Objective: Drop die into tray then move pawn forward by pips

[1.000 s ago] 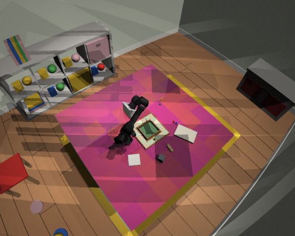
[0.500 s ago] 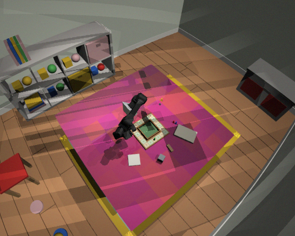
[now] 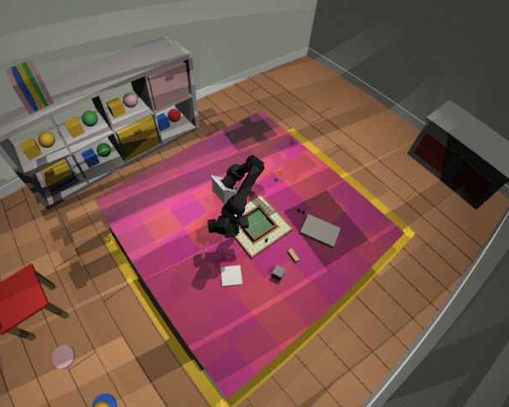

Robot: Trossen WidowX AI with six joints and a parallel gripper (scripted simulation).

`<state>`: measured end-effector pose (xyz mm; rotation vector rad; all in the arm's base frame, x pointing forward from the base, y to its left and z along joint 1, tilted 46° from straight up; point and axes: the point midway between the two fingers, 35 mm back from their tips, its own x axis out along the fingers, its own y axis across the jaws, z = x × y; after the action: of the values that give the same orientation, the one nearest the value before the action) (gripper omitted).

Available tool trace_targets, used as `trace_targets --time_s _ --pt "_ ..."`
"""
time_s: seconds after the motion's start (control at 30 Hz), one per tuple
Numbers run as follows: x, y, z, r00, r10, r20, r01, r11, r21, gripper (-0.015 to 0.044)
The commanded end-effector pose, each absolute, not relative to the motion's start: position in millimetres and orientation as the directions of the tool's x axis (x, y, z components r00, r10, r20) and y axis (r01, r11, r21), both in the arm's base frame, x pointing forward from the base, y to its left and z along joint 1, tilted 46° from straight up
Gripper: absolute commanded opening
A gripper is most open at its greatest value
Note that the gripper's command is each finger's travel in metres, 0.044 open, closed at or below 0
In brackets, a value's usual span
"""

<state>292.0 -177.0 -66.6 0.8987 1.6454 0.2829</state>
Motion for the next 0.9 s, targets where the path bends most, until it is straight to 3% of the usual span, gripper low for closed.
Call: trace_targets --time_s 0.0,0.87 --pt "294 -159 -56 -0.027 0.689 -0.724 0.496 0.638 0.589 0.0000" --pt "292 -54 13 -0.028 0.699 -0.715 0.930 0.281 0.238 0.0000"
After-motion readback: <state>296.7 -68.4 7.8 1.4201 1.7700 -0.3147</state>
